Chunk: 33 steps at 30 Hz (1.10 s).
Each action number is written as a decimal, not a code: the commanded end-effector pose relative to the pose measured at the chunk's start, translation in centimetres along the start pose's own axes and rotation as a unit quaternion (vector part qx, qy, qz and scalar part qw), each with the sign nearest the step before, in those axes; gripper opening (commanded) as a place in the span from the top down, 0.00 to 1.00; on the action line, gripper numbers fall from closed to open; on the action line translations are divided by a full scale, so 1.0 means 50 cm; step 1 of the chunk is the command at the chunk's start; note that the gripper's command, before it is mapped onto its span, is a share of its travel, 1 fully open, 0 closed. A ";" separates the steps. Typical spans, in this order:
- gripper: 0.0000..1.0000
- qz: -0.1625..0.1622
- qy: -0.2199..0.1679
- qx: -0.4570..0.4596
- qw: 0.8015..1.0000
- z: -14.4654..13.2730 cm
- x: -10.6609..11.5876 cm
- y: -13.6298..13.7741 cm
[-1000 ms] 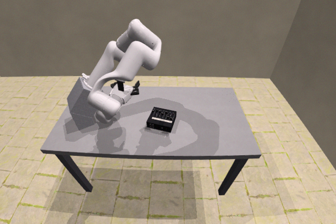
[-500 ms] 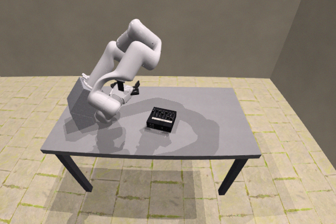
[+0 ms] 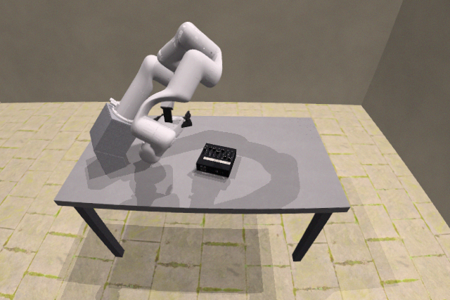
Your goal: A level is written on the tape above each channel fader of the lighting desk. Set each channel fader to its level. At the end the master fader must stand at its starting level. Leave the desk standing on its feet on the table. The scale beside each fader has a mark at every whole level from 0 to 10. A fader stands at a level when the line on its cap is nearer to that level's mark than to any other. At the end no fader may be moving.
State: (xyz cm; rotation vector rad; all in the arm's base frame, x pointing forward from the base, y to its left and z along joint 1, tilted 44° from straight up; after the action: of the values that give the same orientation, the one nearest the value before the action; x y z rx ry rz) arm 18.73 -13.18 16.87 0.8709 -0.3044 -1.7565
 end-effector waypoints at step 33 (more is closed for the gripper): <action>0.00 0.459 -0.334 0.451 0.689 -0.222 -0.063 0.196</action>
State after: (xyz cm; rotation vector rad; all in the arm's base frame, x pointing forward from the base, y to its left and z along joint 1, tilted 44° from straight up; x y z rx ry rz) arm 32.10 -11.23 15.34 0.5382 -1.6726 -0.9628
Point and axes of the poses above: the point where the finger pads meet when closed, its own x axis back along the fingers, its own y axis across the jaws, z = x × y, the point moved 2 cm from there along x, back along the fingers, and after that the axes turned 4 degrees about x, right-handed, at the moved point
